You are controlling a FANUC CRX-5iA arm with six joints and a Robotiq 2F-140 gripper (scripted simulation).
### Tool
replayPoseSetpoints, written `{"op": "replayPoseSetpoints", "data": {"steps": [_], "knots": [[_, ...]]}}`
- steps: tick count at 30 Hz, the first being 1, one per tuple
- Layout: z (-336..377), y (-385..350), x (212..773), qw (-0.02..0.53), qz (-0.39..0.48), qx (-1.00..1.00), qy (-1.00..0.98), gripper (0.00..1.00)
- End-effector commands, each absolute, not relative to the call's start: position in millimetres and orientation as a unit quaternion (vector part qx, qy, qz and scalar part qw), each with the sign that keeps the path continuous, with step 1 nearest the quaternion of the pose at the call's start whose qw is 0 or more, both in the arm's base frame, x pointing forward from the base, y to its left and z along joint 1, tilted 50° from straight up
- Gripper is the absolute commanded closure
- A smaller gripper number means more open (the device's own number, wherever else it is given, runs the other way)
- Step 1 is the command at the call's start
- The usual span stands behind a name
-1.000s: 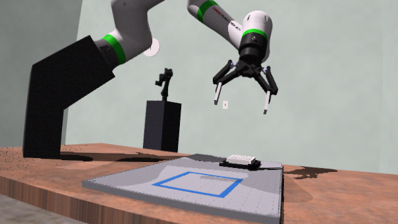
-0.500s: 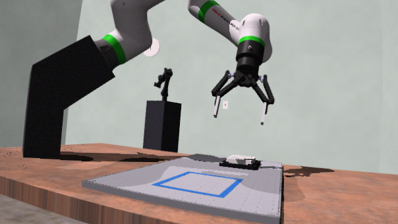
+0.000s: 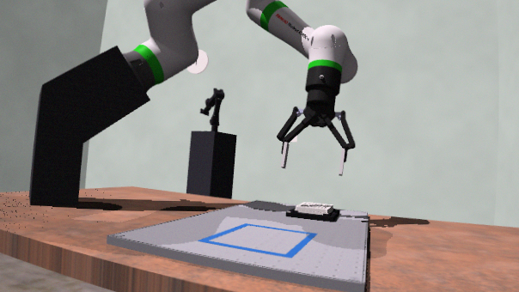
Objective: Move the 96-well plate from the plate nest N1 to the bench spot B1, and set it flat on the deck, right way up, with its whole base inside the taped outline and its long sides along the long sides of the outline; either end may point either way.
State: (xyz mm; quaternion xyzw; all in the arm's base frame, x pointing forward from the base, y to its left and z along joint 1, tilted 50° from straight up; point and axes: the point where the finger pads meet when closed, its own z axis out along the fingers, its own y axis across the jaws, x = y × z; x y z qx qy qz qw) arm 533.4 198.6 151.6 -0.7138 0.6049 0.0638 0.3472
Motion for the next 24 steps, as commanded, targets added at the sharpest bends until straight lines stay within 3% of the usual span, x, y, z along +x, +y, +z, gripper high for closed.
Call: {"op": "replayPoseSetpoints", "data": {"steps": [1, 9, 24], "knots": [[157.3, 213.0, 533.8, 0.369, 0.08, -0.703, 0.602, 0.0], [168.4, 240.8, 532.3, 0.408, 0.115, -0.683, 0.595, 0.0], [177.1, 260.9, 531.4, 0.408, 0.115, -0.683, 0.595, 0.0]]}}
